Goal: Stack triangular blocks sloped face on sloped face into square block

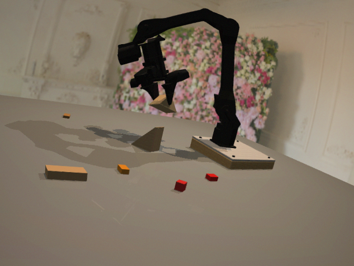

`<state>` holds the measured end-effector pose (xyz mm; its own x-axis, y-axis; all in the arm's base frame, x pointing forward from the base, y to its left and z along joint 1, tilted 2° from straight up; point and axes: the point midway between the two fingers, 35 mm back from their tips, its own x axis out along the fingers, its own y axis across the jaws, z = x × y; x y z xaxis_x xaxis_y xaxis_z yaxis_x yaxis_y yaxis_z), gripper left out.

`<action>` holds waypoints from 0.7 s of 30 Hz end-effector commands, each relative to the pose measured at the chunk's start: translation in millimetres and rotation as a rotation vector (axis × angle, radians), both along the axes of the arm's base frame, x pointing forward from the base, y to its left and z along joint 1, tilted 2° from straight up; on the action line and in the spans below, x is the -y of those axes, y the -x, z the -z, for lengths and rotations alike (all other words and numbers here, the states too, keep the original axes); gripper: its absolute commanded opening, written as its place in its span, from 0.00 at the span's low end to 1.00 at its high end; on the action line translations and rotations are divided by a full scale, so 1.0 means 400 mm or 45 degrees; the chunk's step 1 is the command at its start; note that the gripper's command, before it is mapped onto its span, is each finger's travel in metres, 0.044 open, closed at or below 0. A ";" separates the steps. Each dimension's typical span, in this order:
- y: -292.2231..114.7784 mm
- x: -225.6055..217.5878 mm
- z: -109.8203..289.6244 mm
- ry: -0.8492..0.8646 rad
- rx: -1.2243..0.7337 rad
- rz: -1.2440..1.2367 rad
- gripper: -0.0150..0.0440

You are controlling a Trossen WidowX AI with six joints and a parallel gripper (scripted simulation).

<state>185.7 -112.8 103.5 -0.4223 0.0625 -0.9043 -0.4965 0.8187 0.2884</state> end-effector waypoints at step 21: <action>0.012 0.002 -0.004 -0.397 0.281 -0.823 0.25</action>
